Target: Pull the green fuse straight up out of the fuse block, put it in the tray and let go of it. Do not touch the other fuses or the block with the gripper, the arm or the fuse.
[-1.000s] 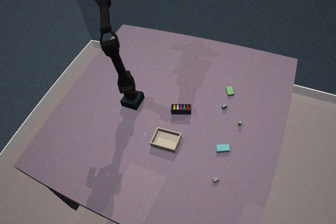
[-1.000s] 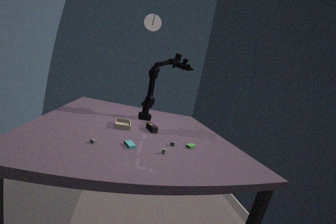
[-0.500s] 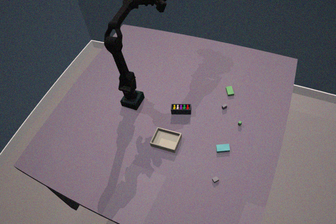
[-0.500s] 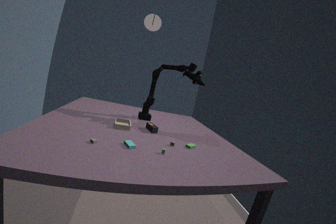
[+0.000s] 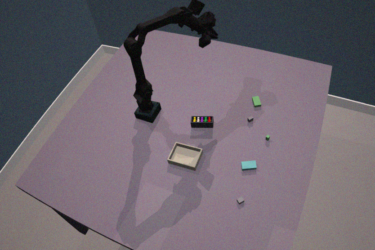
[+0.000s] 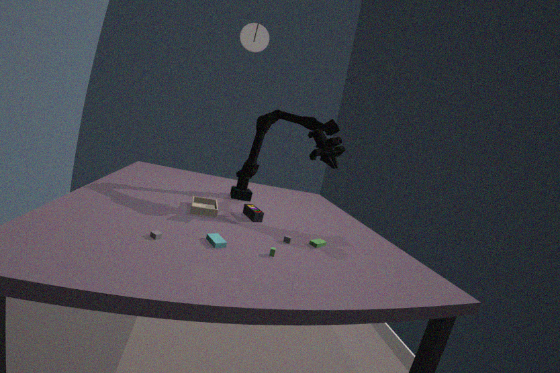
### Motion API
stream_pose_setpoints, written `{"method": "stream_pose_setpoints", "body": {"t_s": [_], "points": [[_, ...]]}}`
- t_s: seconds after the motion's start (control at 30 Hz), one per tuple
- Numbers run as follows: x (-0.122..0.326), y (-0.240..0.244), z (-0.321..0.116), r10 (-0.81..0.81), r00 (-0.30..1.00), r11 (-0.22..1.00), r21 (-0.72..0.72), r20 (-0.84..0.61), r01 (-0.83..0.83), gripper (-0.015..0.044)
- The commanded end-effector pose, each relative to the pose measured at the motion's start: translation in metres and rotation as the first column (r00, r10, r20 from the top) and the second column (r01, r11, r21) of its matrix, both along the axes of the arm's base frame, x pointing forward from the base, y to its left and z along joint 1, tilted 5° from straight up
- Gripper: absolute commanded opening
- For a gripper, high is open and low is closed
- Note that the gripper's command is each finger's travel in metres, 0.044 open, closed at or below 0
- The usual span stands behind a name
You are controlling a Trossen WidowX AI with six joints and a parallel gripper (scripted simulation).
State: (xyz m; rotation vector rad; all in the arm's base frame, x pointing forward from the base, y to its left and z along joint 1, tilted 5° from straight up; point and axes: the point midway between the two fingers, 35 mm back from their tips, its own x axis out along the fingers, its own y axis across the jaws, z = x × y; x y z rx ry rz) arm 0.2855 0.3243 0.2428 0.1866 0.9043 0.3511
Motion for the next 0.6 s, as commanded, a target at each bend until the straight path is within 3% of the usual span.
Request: {"method": "stream_pose_setpoints", "body": {"t_s": [0.0, 0.13, 0.3, 0.57], "points": [[0.029, -0.043, -0.041, -0.143, 0.983, 0.989, -0.057, -0.118, 0.137, 0.0063], [0.050, -0.084, -0.069, -0.304, 0.928, 0.953, -0.084, -0.216, 0.293, 0.0063], [0.069, -0.154, -0.112, -0.551, 0.751, 0.830, -0.147, -0.363, 0.538, 0.0063], [0.060, -0.270, -0.173, -0.806, 0.246, 0.462, -0.314, -0.538, 0.829, 0.0063]]}}
